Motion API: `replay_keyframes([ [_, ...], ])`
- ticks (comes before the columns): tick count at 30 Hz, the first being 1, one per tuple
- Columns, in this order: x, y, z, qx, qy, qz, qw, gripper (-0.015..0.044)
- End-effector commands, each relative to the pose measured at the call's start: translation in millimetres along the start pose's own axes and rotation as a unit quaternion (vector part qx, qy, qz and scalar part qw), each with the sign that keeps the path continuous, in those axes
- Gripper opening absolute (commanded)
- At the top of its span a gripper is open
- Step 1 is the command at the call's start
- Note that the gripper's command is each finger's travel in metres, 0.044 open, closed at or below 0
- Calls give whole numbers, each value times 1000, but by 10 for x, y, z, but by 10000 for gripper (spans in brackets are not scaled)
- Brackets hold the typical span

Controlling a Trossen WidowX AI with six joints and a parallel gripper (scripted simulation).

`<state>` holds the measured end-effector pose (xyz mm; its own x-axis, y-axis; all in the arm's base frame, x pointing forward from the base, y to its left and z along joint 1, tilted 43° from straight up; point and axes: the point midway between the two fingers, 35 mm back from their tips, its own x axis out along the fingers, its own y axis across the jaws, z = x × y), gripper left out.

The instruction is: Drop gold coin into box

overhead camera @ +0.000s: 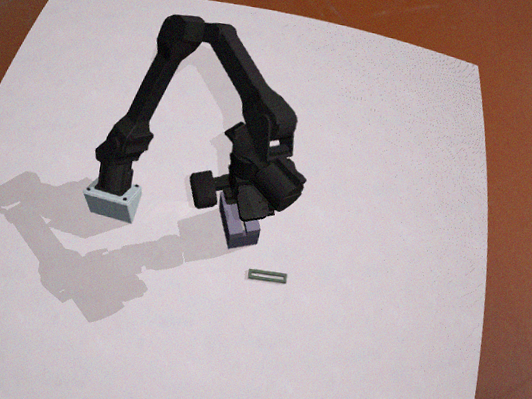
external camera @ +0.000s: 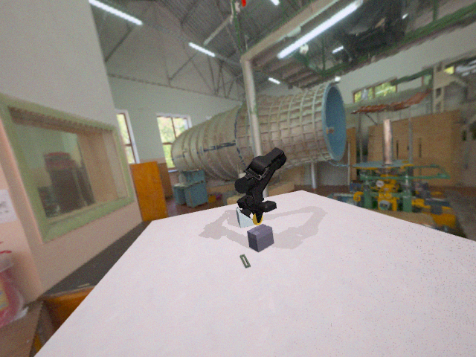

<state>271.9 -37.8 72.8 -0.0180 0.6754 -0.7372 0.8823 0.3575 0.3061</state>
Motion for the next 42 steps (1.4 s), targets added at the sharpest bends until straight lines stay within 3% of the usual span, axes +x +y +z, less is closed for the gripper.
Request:
replay_keyframes([
  [1,-1,-1,-16,1,0,0,1000,4],
  [41,189,6,-14,2,0,0,1000,0],
  [42,172,5,-9,1,-1,-1,1000,26],
])
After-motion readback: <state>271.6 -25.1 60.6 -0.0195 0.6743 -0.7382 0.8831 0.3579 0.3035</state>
